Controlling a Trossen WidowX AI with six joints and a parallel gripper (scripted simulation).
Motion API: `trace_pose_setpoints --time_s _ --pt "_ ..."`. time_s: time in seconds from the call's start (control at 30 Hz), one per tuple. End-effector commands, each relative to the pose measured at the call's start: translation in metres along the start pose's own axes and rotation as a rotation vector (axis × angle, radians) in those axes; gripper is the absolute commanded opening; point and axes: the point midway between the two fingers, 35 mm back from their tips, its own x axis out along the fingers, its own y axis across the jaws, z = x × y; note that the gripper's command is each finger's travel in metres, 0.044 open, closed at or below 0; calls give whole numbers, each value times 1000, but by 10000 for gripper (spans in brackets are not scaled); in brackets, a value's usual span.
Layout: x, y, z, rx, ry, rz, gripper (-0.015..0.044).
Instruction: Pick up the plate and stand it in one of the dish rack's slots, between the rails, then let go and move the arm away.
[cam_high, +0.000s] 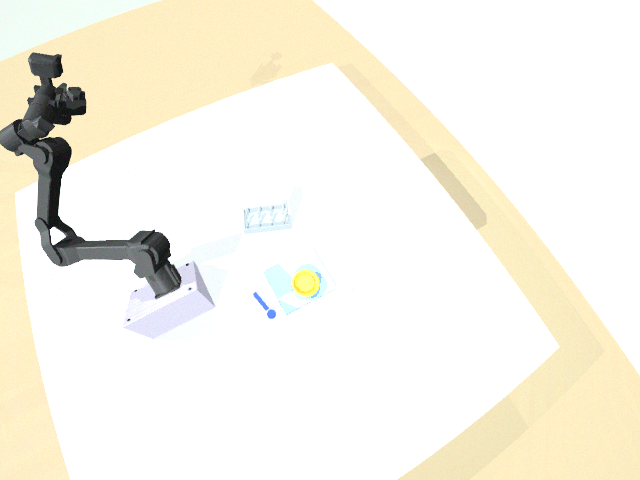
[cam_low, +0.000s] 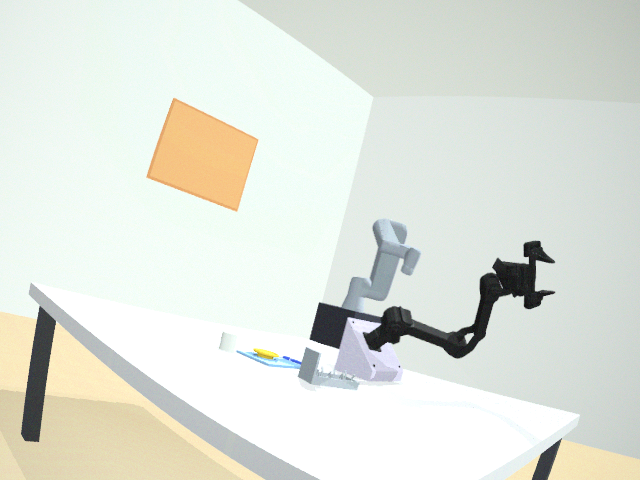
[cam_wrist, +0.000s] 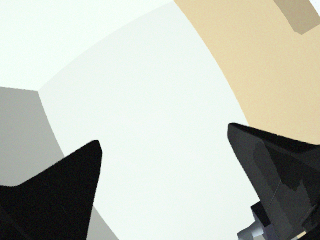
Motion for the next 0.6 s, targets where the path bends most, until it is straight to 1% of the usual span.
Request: trace_pose_setpoints --time_s 0.0,0.2,0.57 --pt "0 1 1 1 0 2 400" --pt "2 36 20 58 5 78 400" --pt "8 94 70 352 -97 216 400"
